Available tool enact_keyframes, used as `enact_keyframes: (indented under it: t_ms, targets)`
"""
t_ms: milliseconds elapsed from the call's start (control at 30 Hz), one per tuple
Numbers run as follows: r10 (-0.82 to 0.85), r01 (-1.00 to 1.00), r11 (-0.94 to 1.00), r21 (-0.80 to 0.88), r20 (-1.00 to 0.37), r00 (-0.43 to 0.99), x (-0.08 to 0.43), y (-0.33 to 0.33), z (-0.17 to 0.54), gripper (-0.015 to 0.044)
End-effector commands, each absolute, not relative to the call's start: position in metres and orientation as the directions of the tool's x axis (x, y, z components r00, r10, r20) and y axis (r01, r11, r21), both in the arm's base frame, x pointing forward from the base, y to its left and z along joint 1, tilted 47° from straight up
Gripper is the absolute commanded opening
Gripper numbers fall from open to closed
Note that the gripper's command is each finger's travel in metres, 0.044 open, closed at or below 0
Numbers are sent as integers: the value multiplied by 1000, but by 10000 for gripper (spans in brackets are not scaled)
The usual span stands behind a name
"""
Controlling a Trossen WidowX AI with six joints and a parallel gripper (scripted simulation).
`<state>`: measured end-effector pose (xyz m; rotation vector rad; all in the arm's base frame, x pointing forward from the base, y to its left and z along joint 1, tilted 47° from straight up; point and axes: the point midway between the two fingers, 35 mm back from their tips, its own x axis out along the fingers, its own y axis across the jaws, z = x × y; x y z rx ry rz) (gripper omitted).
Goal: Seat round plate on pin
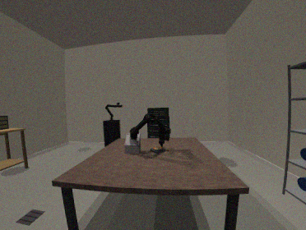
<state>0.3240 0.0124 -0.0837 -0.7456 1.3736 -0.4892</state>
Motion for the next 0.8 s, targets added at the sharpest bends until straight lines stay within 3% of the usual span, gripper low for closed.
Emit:
enact_keyframes:
  t_ms: [0, 767]
  targets:
    - [-709, -106, 681, -724, -689, 154, 325, 8, -78, 0]
    - [-709, -106, 680, -725, -688, 154, 323, -7, -59, 0]
